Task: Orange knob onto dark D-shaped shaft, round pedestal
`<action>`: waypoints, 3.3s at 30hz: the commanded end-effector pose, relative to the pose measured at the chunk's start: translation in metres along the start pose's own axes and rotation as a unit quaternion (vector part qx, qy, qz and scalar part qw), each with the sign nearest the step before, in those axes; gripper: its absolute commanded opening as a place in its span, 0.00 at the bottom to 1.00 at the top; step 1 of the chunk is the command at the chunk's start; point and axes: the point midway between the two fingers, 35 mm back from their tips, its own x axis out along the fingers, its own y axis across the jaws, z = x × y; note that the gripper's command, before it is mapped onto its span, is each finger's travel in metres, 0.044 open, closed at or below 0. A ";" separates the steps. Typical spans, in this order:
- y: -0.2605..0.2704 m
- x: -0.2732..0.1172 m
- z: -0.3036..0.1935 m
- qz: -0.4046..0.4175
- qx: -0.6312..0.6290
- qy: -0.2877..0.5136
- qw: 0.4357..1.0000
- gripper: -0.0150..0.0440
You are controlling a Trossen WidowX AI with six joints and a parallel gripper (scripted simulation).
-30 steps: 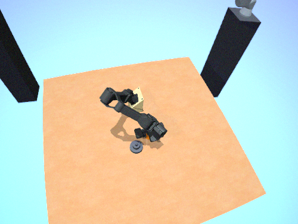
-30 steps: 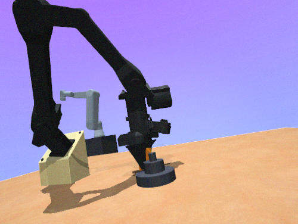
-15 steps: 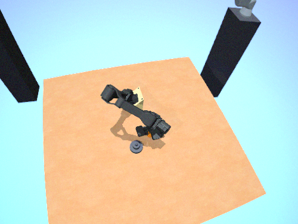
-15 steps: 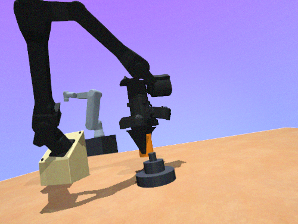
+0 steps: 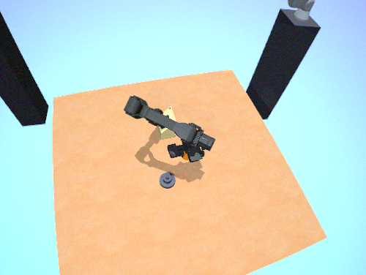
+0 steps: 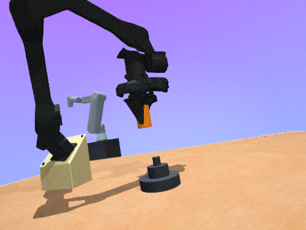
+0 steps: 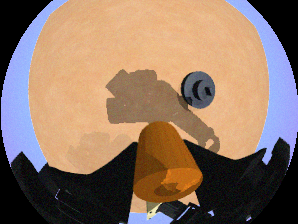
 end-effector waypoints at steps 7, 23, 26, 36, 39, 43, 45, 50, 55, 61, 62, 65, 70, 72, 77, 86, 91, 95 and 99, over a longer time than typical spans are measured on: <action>-0.011 -0.005 0.006 0.005 0.004 -0.001 1.000 0.25; -0.049 0.015 0.029 0.009 0.003 -0.003 1.000 0.25; -0.057 0.019 0.032 0.008 0.003 -0.004 1.000 0.25; -0.085 0.032 0.041 0.004 0.004 -0.004 1.000 0.25; -0.093 0.037 0.043 0.002 0.005 -0.003 1.000 0.25; -0.105 0.042 0.045 -0.001 0.006 -0.003 1.000 0.25; -0.109 0.044 0.046 -0.002 0.006 -0.002 1.000 0.25; -0.109 0.049 0.046 -0.002 0.006 -0.002 1.000 0.25; -0.110 0.065 0.046 -0.003 0.006 -0.002 1.000 0.25; -0.110 0.069 0.046 -0.003 0.008 -0.002 1.000 0.25; -0.110 0.068 0.046 -0.003 0.009 -0.002 1.000 0.25; -0.110 0.067 0.047 -0.003 0.009 -0.002 1.000 0.25; -0.110 0.069 0.048 -0.003 0.009 -0.002 1.000 0.25; -0.110 0.070 0.048 -0.003 0.009 -0.002 1.000 0.25; -0.110 0.070 0.047 -0.003 0.009 -0.002 1.000 0.25; -0.111 0.066 0.045 -0.003 0.009 -0.002 1.000 0.25; -0.111 0.065 0.045 -0.003 -0.034 -0.002 0.999 0.25; -0.111 0.064 0.046 -0.003 -0.096 -0.002 0.995 0.25; -0.110 0.065 0.047 -0.003 -0.095 -0.002 0.995 0.25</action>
